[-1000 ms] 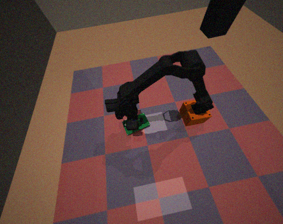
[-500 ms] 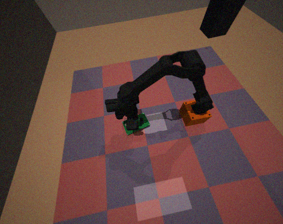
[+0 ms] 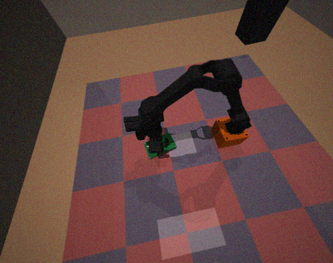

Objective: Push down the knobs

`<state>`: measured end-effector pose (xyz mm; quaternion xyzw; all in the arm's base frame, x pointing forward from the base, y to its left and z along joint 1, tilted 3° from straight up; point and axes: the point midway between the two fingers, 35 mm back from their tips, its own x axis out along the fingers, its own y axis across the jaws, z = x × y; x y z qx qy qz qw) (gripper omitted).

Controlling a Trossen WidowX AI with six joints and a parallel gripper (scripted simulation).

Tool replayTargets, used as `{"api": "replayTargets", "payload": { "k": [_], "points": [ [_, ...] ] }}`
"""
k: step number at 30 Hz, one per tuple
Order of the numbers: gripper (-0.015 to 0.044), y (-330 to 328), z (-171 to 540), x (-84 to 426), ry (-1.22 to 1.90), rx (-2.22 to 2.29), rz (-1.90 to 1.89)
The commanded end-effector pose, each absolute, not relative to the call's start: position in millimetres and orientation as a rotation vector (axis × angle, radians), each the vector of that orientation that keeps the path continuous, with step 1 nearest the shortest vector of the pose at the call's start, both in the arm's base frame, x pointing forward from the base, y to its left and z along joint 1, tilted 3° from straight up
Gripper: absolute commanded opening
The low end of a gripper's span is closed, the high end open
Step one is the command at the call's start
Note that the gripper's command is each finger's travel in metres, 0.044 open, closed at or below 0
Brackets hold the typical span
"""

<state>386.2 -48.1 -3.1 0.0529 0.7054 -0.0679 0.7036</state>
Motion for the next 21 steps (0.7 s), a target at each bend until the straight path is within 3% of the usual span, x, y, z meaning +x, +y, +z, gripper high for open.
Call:
{"api": "replayTargets", "payload": {
  "k": [1,21],
  "points": [
    [0.0000,-47.7,-10.3,386.3,1.574,0.125,-0.152],
    [0.0000,-47.7,-14.2,386.3,1.574,0.125,-0.152]
  ]
}}
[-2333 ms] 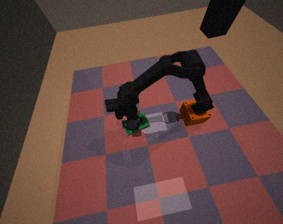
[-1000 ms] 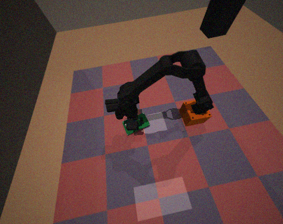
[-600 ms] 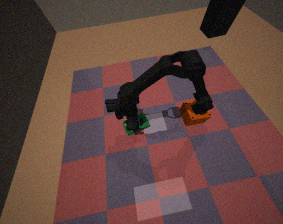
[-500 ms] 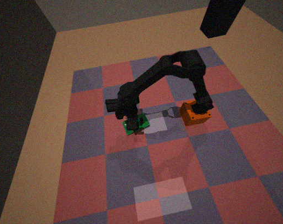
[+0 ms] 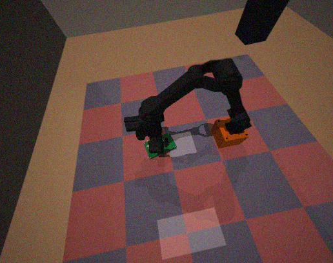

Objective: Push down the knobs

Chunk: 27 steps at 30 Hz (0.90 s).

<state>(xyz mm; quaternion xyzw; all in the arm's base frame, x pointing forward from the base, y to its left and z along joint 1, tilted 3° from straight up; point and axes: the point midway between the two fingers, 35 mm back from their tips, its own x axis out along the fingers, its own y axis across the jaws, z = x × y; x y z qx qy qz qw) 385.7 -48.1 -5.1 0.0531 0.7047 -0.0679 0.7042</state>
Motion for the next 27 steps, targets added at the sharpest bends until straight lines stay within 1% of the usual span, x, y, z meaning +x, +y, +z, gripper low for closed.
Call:
{"api": "replayTargets", "payload": {
  "k": [1,27],
  "points": [
    [0.0000,-47.7,-14.2,386.3,1.574,0.125,-0.152],
    [0.0000,-47.8,-20.9,386.2,1.574,0.125,-0.152]
  ]
}}
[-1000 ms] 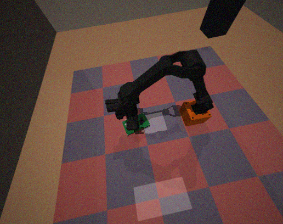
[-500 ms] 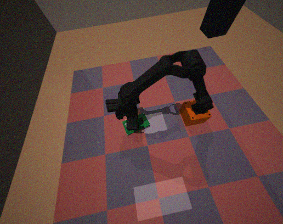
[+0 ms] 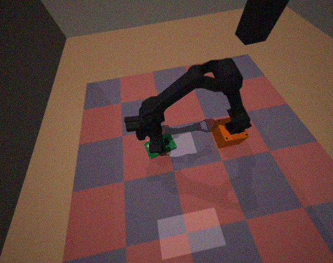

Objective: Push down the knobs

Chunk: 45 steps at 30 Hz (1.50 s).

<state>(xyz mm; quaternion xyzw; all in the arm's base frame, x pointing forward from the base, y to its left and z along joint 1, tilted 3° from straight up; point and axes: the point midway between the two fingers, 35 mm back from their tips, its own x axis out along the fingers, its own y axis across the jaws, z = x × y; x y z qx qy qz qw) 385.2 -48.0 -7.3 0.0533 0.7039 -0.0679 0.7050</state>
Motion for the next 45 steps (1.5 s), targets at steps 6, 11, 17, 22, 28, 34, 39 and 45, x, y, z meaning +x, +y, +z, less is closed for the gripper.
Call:
{"api": "replayTargets", "payload": {
  "k": [6,11,17,22,28,34,39,45],
  "points": [
    [0.0000,-48,-21,386,1.574,0.125,-0.152],
    [0.0000,-48,-22,386,1.574,0.125,-0.152],
    [0.0000,-48,-24,386,1.574,0.125,-0.152],
    [0.0000,-48,-24,386,1.574,0.125,-0.152],
    [0.0000,-48,-27,386,1.574,0.125,-0.152],
    [0.0000,-48,-28,386,1.574,0.125,-0.152],
    [0.0000,-48,-28,386,1.574,0.125,-0.152],
    [0.0000,-48,-31,386,1.574,0.125,-0.152]
  ]
}}
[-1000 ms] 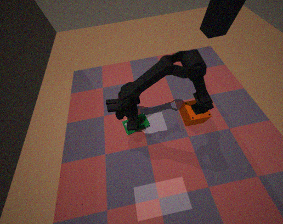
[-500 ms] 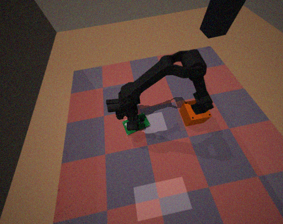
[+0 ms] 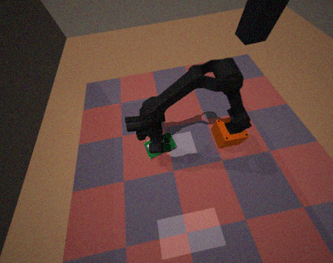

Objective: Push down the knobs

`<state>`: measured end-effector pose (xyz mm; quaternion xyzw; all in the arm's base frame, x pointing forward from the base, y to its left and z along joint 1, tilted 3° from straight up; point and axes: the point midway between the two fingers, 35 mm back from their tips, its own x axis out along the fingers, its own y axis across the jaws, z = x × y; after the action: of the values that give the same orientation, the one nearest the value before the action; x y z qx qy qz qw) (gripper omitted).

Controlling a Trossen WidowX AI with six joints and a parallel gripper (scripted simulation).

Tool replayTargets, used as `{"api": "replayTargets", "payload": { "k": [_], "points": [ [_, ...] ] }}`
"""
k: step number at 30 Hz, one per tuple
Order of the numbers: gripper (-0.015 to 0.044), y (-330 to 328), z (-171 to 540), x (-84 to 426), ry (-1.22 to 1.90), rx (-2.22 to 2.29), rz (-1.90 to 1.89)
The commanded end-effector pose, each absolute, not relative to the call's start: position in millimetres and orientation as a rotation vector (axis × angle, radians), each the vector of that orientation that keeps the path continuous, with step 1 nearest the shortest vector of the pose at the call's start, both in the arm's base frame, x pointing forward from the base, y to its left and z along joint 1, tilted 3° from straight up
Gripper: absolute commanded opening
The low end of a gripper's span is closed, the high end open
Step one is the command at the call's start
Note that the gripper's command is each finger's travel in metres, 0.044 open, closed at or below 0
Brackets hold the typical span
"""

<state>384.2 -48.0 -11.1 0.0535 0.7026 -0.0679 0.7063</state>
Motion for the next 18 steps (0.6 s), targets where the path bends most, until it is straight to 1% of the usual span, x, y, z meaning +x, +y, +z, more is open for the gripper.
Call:
{"api": "replayTargets", "payload": {
  "k": [1,18],
  "points": [
    [0.0000,-48.0,-31.0,386.0,1.574,0.125,-0.152],
    [0.0000,-48.0,-34.2,386.0,1.574,0.125,-0.152]
  ]
}}
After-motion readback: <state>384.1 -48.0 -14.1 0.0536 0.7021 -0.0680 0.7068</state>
